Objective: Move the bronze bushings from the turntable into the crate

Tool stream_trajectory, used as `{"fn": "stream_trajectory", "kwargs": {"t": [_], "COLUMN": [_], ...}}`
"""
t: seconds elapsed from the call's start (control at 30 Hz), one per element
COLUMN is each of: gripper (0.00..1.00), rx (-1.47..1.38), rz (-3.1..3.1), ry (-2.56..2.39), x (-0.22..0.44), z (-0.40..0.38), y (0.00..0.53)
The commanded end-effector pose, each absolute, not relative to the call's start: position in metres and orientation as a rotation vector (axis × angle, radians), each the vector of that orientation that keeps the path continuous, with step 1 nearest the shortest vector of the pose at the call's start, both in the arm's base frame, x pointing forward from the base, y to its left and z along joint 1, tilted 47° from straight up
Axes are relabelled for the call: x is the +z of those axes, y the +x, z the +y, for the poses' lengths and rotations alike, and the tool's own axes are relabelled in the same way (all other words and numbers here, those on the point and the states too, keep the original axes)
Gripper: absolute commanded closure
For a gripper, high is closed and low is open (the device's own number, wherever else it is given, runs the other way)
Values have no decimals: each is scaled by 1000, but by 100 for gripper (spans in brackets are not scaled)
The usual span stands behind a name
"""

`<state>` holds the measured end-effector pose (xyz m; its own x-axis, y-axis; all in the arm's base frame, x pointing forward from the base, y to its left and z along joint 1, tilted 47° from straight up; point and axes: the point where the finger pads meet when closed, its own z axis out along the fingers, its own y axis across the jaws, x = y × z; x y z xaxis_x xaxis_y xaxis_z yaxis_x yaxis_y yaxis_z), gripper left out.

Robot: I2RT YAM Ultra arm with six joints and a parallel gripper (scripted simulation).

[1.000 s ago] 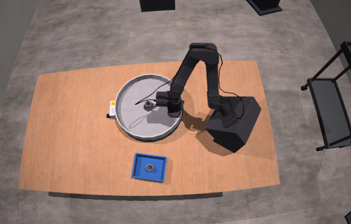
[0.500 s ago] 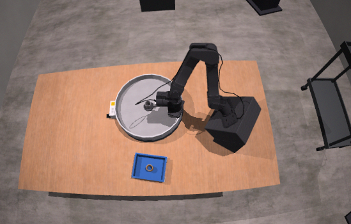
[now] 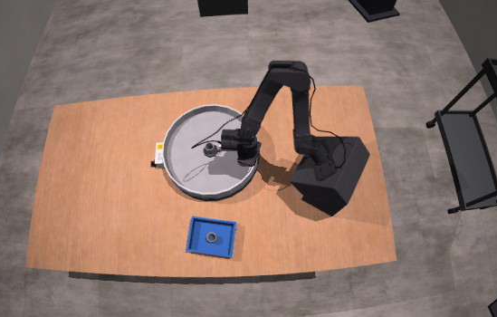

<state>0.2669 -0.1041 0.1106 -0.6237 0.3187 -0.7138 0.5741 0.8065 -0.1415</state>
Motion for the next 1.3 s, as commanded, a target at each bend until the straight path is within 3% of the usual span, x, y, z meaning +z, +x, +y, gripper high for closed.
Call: {"fn": "stream_trajectory", "kwargs": {"t": [0.0, 1.27], "gripper": [87, 87], "rx": [-456, -457], "rz": [2256, 2264], "ry": [651, 645], "x": [119, 103], "z": [-104, -110], "y": [269, 276]}}
